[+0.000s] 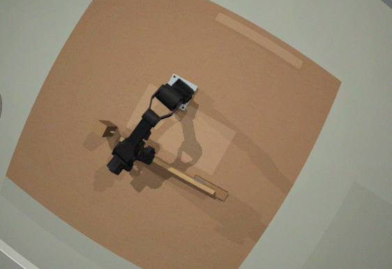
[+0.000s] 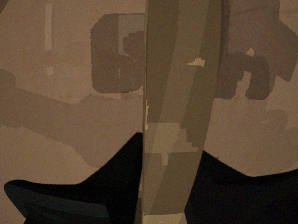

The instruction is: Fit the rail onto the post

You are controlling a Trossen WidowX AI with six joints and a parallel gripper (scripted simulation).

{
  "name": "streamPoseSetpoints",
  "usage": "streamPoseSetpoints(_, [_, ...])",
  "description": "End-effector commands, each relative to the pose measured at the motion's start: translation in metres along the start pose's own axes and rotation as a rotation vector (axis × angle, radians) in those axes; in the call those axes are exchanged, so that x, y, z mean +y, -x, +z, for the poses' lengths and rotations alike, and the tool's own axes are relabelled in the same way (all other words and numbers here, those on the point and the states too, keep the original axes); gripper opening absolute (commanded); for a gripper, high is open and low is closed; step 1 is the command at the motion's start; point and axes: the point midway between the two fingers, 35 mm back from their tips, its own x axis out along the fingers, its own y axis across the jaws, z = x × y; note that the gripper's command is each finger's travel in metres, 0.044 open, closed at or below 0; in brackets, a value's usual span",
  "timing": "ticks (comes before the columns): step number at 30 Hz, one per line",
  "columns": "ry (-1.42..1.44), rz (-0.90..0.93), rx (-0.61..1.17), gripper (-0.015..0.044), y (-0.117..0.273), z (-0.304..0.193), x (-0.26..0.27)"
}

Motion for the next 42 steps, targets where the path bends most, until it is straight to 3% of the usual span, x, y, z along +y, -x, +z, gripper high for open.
streamPoseSetpoints(1, [0.002, -0.002, 0.002, 0.0000, 0.000, -0.002, 0.000])
streamPoseSetpoints(42, [0.002, -0.002, 0.004, 0.0000, 0.003, -0.014, -0.002])
